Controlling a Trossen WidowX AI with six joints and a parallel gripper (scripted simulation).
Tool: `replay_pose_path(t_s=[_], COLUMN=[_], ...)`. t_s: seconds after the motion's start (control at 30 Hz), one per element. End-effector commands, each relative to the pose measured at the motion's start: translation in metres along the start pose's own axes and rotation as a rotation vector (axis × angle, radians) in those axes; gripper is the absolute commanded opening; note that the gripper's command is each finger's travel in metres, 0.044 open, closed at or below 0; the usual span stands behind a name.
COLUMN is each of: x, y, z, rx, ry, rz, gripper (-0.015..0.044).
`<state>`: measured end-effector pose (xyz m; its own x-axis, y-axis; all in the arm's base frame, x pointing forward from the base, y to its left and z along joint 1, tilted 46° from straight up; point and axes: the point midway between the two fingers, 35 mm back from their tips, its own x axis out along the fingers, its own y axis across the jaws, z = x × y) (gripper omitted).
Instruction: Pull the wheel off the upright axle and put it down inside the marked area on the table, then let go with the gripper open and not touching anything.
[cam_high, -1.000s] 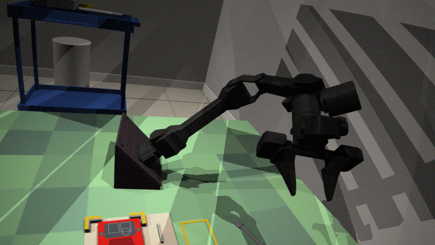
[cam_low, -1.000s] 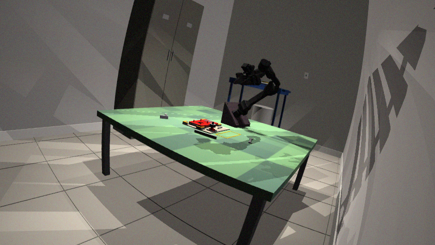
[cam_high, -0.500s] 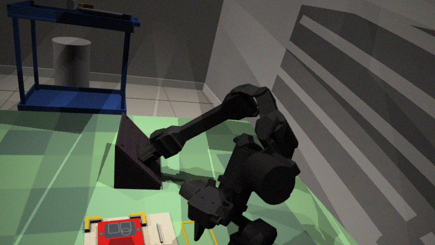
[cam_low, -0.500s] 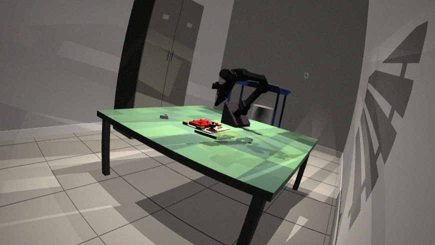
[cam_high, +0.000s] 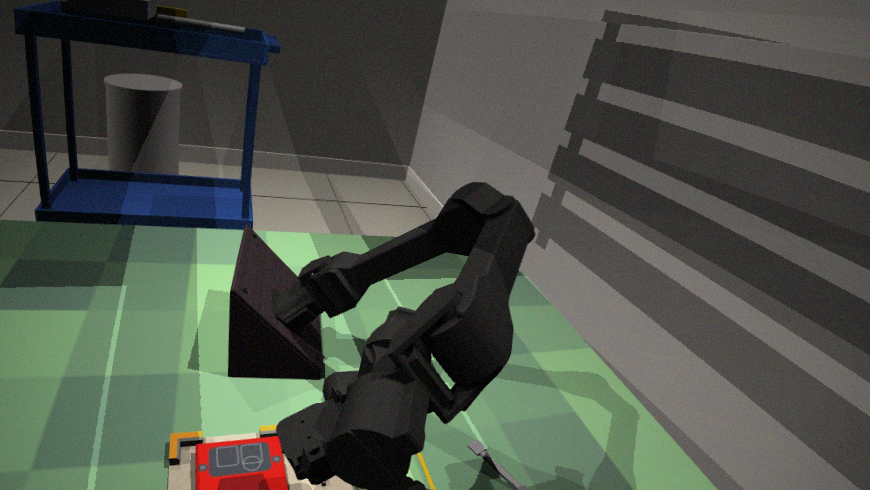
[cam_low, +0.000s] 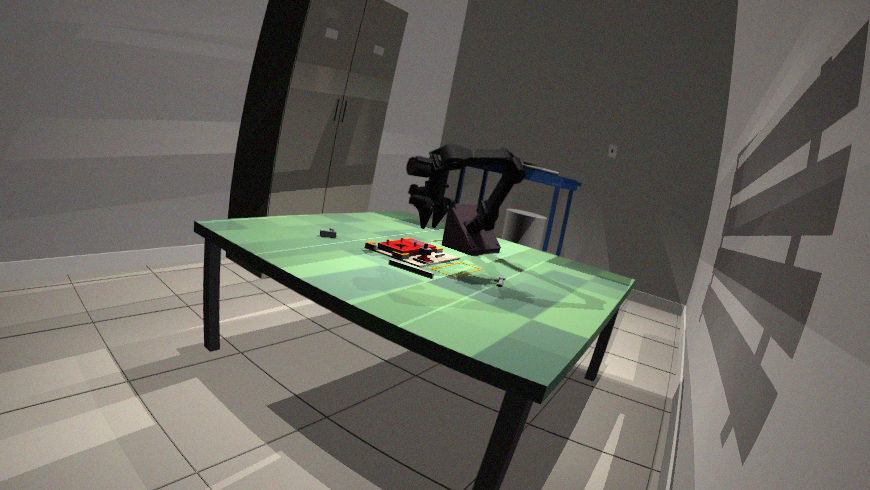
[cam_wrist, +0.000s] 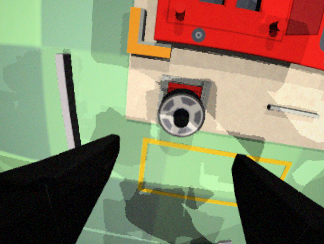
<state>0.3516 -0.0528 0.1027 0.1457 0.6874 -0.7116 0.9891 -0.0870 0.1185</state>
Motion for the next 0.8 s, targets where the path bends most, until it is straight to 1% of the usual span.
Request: replay_pose_path(t_s=[0.0,0.17,0.5,0.7,0.77], x=[0.001,0.012,0.072,0.075,0.072], y=[-0.001,0.000,-0.002,-0.002,-0.003], z=[-0.004,-0.004,-0.005,-0.004,-0.005], rx=[0.018,0.018,0.017,0.017,0.012], ry=[0.013,0.012,0.015,0.016,0.011], rz=[-0.004,-0.004,-0.003,-0.003,-0.010], gripper=[0.0300,0.0300,0.0300,0.0300,0.0247])
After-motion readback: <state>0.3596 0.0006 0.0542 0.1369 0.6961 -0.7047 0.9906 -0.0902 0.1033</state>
